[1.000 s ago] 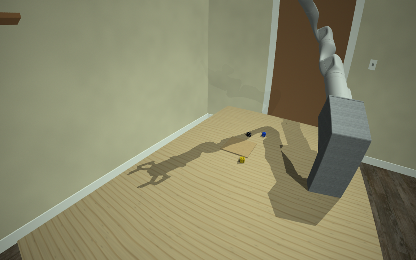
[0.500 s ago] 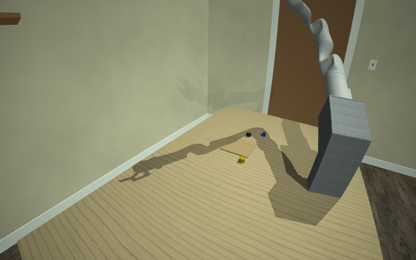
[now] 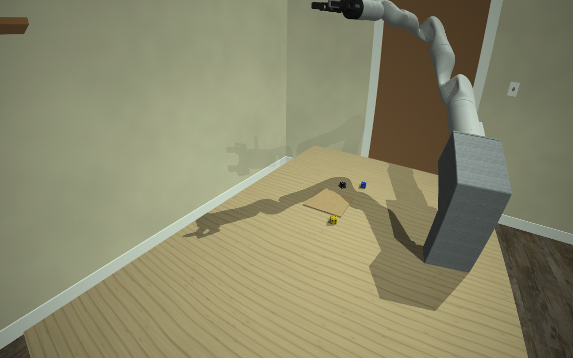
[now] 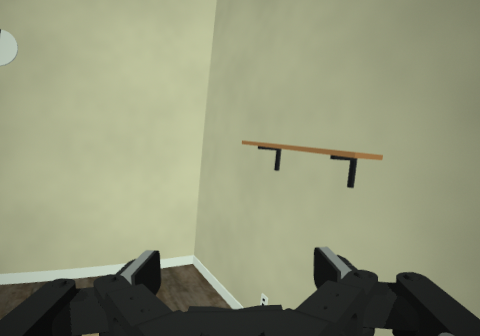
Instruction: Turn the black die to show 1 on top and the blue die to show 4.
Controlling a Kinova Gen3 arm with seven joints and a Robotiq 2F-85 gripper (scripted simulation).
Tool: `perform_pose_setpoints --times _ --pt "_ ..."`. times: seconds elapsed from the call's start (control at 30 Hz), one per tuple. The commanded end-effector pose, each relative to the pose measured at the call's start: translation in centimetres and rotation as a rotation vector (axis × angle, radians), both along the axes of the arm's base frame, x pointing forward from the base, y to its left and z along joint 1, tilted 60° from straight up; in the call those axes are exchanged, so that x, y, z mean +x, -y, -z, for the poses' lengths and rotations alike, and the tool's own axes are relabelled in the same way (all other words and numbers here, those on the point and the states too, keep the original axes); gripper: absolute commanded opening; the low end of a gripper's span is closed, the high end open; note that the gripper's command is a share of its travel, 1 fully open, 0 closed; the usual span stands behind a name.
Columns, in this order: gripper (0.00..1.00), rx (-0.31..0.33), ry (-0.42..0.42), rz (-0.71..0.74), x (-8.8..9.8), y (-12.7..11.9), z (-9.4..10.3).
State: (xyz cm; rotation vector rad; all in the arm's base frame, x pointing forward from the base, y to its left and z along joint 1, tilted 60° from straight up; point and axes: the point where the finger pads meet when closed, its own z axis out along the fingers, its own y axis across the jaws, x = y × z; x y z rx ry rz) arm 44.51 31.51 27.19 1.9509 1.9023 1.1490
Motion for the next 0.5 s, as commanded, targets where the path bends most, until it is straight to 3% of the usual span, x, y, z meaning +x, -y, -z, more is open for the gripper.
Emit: perform_pose_setpoints --times 0.0,0.03,0.1,0.13,0.2,0.23,0.33,0.37,0.43,0.47 --pt "1.00 -0.104 -0.026 0.058 0.9 4.1 3.6" --pt "1.00 -0.104 -0.026 0.058 0.9 4.1 3.6" --pt "1.00 -0.210 -0.044 0.113 1.5 8.6 6.3" --pt "1.00 -0.210 -0.044 0.113 1.5 8.6 6.3" --pt "1.00 -0.314 -0.066 0.162 1.6 13.0 8.6" --pt "1.00 -0.314 -0.066 0.162 1.6 13.0 8.6" --pt "1.00 -0.464 -0.105 0.226 1.0 19.4 11.3" --pt "1.00 -0.464 -0.105 0.226 1.0 19.4 11.3" --pt "1.00 -0.560 -0.134 0.262 0.2 23.3 12.6" --pt "1.00 -0.560 -0.134 0.262 0.2 23.3 12.6"
